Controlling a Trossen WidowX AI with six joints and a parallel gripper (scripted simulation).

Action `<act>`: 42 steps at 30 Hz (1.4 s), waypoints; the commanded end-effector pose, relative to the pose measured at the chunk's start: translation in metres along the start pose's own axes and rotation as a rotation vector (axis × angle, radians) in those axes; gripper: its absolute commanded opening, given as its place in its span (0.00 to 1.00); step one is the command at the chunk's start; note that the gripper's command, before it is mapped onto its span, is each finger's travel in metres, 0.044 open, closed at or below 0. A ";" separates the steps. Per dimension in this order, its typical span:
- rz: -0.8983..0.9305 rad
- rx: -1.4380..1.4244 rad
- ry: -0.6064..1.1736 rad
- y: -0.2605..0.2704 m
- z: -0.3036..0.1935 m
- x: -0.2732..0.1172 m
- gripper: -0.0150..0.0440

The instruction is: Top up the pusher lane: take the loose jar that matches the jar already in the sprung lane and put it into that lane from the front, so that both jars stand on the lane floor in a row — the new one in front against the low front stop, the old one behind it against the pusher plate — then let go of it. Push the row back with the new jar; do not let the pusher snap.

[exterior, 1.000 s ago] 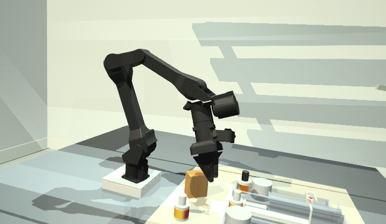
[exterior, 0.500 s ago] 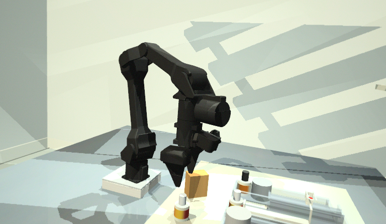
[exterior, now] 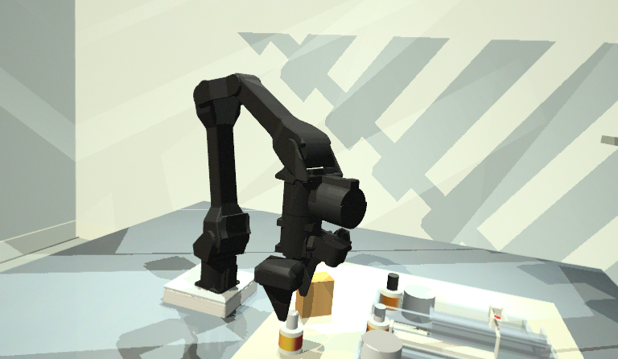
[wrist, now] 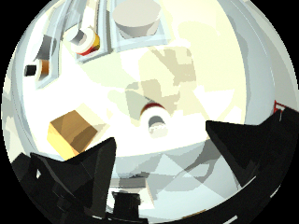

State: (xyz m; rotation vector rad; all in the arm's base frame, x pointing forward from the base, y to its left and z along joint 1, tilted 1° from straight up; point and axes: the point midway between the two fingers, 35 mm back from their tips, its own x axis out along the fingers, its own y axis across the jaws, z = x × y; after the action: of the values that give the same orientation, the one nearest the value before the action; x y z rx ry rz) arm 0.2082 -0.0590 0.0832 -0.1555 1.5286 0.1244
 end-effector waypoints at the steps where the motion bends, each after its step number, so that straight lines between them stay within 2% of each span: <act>1: 0.010 -0.004 0.007 0.002 -0.001 0.014 1.00; 28: 0.010 -0.004 0.007 0.003 -0.001 0.049 1.00; 39: 0.010 -0.004 0.007 0.003 -0.001 0.049 0.51; 42: 0.010 -0.004 0.007 0.003 -0.001 0.049 0.48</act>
State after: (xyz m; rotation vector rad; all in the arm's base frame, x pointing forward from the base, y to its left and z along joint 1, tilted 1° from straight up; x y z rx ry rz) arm 0.2086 -0.0584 0.0350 -0.1541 1.5349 0.1287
